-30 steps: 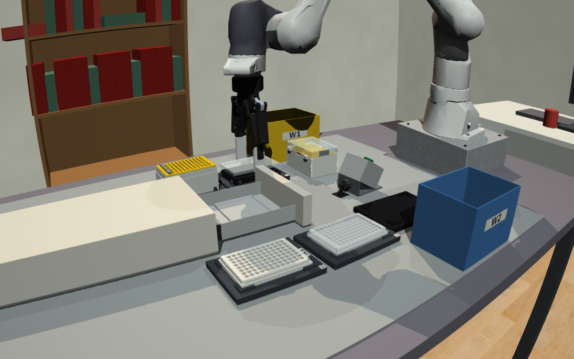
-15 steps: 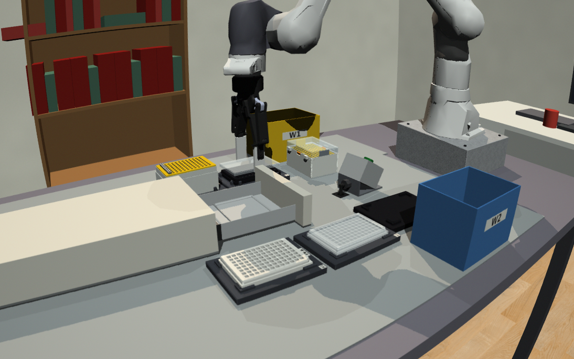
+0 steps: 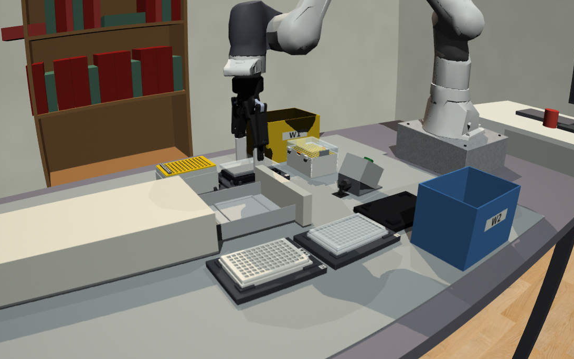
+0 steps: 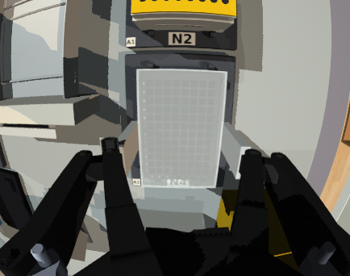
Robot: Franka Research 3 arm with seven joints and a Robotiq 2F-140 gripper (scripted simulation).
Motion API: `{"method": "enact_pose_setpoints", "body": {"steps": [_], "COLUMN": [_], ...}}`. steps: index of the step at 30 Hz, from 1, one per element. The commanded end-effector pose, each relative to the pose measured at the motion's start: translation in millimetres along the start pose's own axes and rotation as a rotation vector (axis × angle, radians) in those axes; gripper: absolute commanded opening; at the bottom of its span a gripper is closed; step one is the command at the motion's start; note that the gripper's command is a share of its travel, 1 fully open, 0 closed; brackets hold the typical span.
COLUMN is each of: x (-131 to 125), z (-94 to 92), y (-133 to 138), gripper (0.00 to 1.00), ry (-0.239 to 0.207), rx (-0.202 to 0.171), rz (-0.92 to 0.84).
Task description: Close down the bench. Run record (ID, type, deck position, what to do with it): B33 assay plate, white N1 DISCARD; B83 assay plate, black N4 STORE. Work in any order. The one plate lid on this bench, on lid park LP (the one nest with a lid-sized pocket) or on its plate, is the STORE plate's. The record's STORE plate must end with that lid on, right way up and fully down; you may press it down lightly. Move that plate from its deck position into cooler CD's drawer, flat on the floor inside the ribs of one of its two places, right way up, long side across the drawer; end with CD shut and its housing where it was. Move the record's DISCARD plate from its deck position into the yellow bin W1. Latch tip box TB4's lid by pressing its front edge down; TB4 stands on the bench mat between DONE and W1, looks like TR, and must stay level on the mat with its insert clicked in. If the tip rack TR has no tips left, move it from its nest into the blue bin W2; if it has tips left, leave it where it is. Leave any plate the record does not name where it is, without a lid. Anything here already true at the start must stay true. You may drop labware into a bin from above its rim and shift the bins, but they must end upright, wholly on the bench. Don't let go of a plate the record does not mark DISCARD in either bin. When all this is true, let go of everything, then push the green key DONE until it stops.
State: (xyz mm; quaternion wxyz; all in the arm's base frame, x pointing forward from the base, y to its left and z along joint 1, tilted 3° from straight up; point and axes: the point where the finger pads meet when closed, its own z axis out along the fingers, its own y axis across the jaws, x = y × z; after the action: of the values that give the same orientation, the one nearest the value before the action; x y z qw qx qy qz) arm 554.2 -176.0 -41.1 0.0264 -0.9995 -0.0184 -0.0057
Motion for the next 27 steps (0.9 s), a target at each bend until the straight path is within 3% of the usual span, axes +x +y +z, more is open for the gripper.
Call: {"method": "enact_pose_setpoints", "body": {"steps": [1, 27], "x": [0.4, 0.3], "z": [2.0, 4.3], "y": [-0.2, -0.4], "gripper": [0.0, 0.0], "ry": [0.002, 0.002], "rx": [-0.002, -0.002], "rz": [0.001, 0.001]}}
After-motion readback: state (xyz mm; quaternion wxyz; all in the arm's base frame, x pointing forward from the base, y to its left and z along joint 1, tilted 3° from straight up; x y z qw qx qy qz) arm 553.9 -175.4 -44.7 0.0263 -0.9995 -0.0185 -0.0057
